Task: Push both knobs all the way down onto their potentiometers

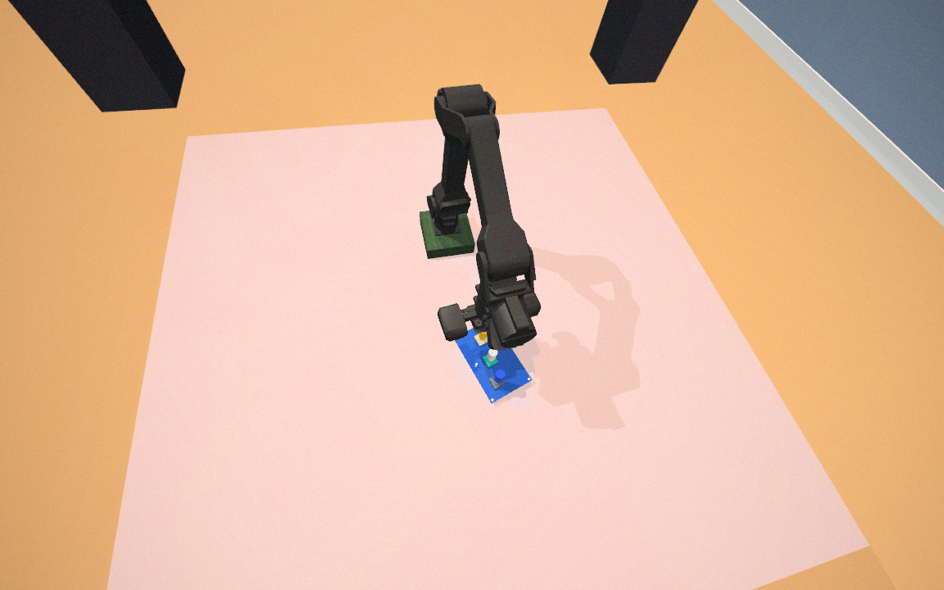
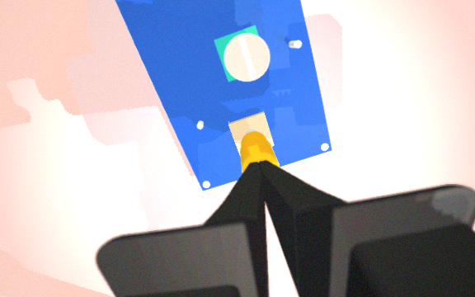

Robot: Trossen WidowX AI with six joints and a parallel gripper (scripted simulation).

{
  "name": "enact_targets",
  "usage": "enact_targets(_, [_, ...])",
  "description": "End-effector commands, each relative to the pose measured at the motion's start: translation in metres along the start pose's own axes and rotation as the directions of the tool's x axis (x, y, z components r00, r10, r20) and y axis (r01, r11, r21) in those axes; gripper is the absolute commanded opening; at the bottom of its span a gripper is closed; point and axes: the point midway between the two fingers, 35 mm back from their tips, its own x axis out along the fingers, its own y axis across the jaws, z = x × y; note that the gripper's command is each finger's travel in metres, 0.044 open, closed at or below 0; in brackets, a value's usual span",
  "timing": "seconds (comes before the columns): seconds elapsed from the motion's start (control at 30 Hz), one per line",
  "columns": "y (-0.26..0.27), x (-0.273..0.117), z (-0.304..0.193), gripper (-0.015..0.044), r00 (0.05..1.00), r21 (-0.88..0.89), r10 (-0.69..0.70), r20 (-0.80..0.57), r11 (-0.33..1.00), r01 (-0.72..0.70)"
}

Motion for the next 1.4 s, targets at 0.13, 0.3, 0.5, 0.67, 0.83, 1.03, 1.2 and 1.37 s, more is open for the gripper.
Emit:
enact_targets(0.13, [-0.0008,0.0062,0.0011,0.0,1.0,0.005,-0.003,-0.001,1.0,0.003])
enact_targets(0.3, [-0.0008,0.0064,0.0011,0.0,1.0,0.005,-0.003,-0.001,1.0,0.003])
enact_targets(0.5, [-0.0008,0.0064,0.0011,0.0,1.0,0.005,-0.003,-0.001,1.0,0.003])
enact_targets(0.67, [-0.0008,0.0086,0.0011,0.0,1.0,0.005,-0.003,-0.001,1.0,0.003])
enact_targets(0.83, [-0.0008,0.0086,0.0011,0.0,1.0,0.005,-0.003,-0.001,1.0,0.003])
enact_targets(1.03, [-0.0008,0.0089,0.0011,0.0,1.0,0.005,-0.003,-0.001,1.0,0.003])
enact_targets(1.2, [-0.0008,0.0109,0.0011,0.0,1.0,0.005,-0.003,-0.001,1.0,0.003])
enact_targets(1.37, [-0.0008,0.0109,0.0011,0.0,1.0,0.005,-0.003,-0.001,1.0,0.003])
